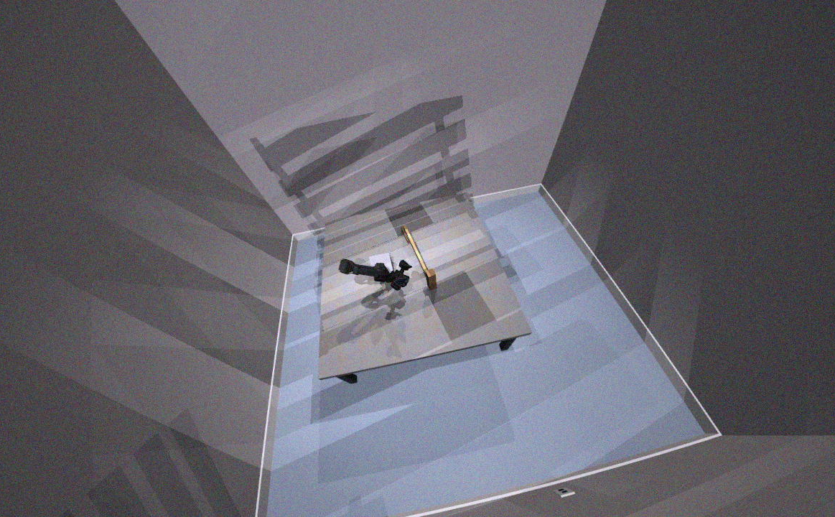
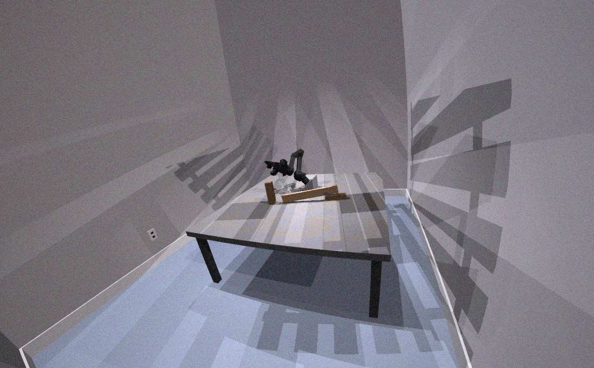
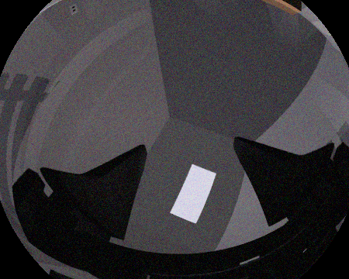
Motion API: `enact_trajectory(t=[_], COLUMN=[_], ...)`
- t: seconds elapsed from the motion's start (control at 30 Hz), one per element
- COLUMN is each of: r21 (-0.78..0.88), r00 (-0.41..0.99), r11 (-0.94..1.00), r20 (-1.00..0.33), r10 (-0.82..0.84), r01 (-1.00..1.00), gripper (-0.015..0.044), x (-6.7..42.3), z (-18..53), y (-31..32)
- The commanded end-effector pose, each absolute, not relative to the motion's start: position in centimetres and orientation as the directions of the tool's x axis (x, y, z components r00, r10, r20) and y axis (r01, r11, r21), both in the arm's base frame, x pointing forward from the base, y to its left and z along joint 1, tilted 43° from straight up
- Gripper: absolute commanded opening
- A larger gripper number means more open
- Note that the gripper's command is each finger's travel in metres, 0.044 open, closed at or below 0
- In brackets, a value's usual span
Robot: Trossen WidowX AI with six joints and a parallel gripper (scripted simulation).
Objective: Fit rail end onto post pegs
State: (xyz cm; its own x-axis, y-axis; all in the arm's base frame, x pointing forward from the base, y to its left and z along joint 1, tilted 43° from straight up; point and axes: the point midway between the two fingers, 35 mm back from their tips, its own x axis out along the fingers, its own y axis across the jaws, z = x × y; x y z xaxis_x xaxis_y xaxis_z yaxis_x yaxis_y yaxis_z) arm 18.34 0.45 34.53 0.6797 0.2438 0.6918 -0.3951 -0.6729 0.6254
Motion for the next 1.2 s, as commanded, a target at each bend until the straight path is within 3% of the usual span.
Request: enact_trajectory(t=[0.0, 0.17, 0.4, 0.67, 0.77, 0.9, 1.03, 1.17], r21=[0.628, 0.721, 0.942, 0.959, 0.857, 0.553, 0.286, 0.030], r00=[0.682, 0.765, 0.922, 0.968, 0.964, 0.898, 0.820, 0.753], r11=[-0.669, -0.530, -0.133, 0.251, 0.516, 0.831, 0.956, 0.992], r20=[0.690, 0.615, 0.331, 0.073, -0.127, -0.391, -0.531, -0.648], r10=[0.241, 0.192, 0.203, 0.238, 0.233, 0.203, 0.212, 0.113], r01=[-0.398, -0.446, -0.309, -0.134, -0.012, 0.053, -0.062, -0.123], gripper=[0.0426, 0.0440, 0.0440, 0.0440, 0.0440, 0.0440, 0.0440, 0.0440], x=[18.5, 22.3, 29.9, 33.7, 35.5, 36.5, 36.0, 36.0], z=[34.6, 34.9, 32.4, 29.0, 25.7, 20.9, 17.4, 15.0], y=[0.4, 0.1, 2.9, 6.4, 8.2, 10.7, 13.2, 12.3])
